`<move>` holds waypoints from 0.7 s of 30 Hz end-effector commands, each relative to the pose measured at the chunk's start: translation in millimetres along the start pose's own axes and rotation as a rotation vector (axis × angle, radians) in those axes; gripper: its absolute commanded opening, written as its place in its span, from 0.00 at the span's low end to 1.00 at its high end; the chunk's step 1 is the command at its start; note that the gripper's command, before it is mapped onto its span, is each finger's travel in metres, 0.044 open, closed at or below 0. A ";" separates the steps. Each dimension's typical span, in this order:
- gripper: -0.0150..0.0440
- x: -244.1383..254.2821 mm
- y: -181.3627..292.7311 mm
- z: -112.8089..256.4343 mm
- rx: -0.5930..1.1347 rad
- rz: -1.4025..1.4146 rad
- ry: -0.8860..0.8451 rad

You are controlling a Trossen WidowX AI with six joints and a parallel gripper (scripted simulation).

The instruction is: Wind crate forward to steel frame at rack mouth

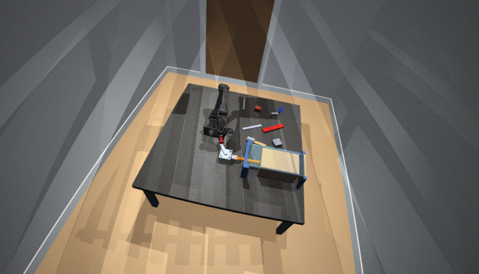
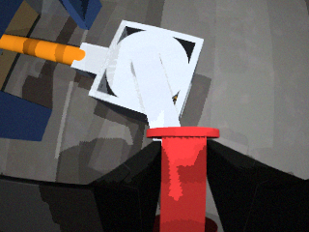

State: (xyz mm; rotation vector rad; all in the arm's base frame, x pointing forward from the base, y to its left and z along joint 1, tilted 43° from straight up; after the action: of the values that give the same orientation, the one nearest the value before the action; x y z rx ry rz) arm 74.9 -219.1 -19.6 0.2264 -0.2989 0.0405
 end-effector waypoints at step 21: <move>0.25 -32.0 -12.9 -21.1 0.027 0.003 0.048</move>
State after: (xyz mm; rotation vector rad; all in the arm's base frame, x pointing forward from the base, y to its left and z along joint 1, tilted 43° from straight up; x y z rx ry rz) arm 50.3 -234.0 -37.9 0.2140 -0.2576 0.0346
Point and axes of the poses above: the point midway between the two fingers, 35 mm back from their tips, its own z axis back along the fingers, its own x axis across the jaws, y = z × x, the point moved 2 cm from there along z, back along the fingers, and after that the axes turned 2 degrees about -z, right-handed, at the moved point
